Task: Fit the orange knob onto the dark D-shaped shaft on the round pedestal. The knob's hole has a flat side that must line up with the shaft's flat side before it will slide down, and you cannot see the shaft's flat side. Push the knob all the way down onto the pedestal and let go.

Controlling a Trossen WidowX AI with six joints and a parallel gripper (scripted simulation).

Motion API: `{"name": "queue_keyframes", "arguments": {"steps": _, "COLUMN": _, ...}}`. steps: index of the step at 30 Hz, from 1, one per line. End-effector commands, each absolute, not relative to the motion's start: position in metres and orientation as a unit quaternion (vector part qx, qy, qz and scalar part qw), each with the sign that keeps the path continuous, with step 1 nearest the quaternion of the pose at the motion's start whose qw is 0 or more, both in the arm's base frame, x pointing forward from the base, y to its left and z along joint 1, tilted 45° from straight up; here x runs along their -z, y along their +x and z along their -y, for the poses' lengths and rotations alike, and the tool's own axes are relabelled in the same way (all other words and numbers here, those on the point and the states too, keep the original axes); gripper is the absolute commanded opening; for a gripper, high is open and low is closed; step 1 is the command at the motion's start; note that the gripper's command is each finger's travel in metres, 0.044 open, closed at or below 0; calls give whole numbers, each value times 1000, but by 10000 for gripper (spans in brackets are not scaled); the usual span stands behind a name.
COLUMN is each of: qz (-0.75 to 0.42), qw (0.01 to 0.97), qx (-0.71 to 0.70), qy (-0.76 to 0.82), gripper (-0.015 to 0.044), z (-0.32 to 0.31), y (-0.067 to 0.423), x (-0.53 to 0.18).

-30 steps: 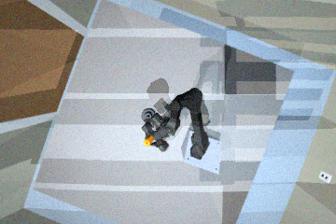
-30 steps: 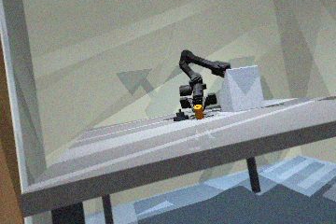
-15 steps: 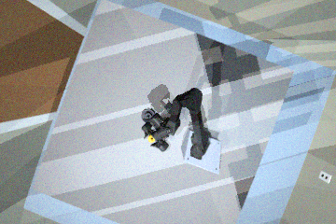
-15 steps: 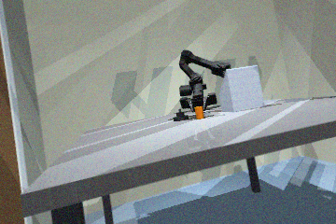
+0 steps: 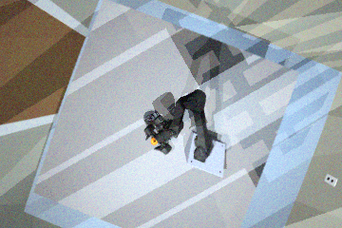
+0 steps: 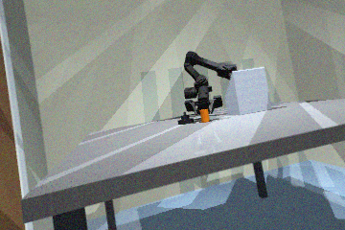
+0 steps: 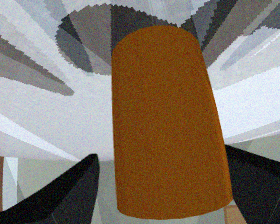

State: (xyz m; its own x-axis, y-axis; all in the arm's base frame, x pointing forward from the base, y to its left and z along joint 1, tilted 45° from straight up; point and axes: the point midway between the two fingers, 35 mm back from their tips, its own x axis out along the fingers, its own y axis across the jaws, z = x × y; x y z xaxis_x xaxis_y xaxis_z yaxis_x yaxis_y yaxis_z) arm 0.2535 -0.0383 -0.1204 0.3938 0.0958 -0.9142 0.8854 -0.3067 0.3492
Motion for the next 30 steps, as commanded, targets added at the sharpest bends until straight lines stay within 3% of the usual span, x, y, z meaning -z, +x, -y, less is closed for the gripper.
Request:
{"name": "queue_keyframes", "arguments": {"steps": 1, "qz": -356, "qw": 469, "qx": 420, "qy": 690, "gripper": 417, "z": 38, "y": 253, "x": 121}}
{"name": "queue_keyframes", "arguments": {"steps": 2, "qz": -356, "qw": 469, "qx": 420, "qy": 690, "gripper": 440, "z": 38, "y": 253, "x": 121}}
{"name": "queue_keyframes", "arguments": {"steps": 21, "qz": -354, "qw": 467, "qx": 426, "qy": 689, "gripper": 440, "z": -19, "y": 252, "x": 65}}
{"name": "queue_keyframes", "arguments": {"steps": 26, "qz": -298, "qw": 456, "qx": 583, "qy": 602, "gripper": 440, "z": -19, "y": 244, "x": 78}}
{"name": "queue_keyframes", "arguments": {"steps": 30, "qz": -204, "qw": 503, "qx": 670, "qy": 507, "gripper": 440, "z": -21, "y": 241, "x": 68}}
